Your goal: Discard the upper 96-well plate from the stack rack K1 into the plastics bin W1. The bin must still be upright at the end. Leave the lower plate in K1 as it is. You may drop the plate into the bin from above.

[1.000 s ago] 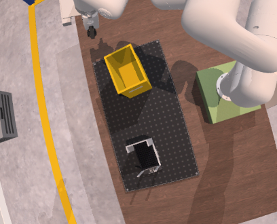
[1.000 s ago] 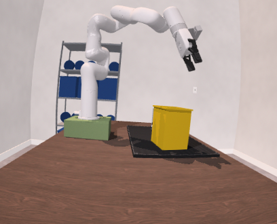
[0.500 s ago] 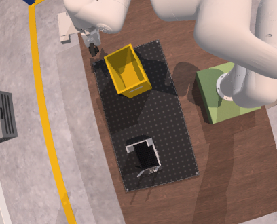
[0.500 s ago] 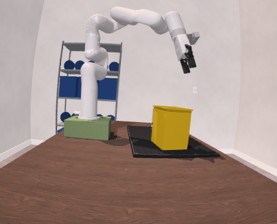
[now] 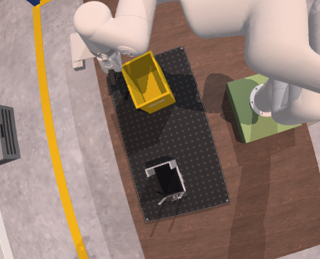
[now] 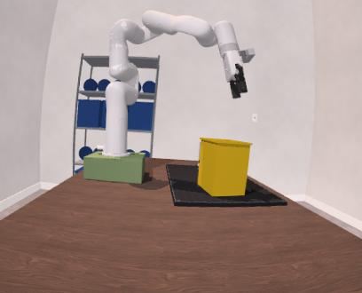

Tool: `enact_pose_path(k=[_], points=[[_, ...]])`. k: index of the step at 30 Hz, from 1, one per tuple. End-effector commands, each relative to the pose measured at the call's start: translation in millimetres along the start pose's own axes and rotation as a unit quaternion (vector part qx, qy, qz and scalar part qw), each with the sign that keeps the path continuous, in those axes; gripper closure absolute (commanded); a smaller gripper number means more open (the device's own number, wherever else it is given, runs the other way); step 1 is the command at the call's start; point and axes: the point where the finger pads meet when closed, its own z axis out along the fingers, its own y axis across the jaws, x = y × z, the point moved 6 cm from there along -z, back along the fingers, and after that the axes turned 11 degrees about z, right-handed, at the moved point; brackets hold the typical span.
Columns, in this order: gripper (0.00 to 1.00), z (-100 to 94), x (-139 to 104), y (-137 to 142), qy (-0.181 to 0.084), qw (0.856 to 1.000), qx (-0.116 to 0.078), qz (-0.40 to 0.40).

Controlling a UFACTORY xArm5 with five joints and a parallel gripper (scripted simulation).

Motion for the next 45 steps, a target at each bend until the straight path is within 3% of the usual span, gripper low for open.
enact_pose_path(k=[1, 2, 4, 10, 12, 19, 21, 28, 37, 45], points=[[0.0, -2.5, -4, -9, 0.002, 1.0, 0.002, 0.001], [0.0, -2.5, -4, -9, 0.002, 1.0, 0.002, 0.001], [0.0, -3.2, -5, -20, -0.025, 1.0, 0.007, 0.005], [0.0, -5.6, -20, -43, -0.025, 1.0, 0.011, 0.005], [0.0, -6.3, -23, -52, -0.053, 0.998, 0.013, 0.009], [0.0, -8.8, -37, -71, -0.053, 0.998, 0.015, 0.009], [0.0, -9.5, -40, -79, -0.08, 0.997, 0.015, 0.012], [0.0, -13.6, -62, -105, -0.08, 0.997, 0.017, 0.012], [0.0, -4.9, -69, -138, -0.083, 0.991, 0.028, -0.103], [0.0, 5.0, -76, -177, -0.084, 0.968, 0.041, -0.234]])
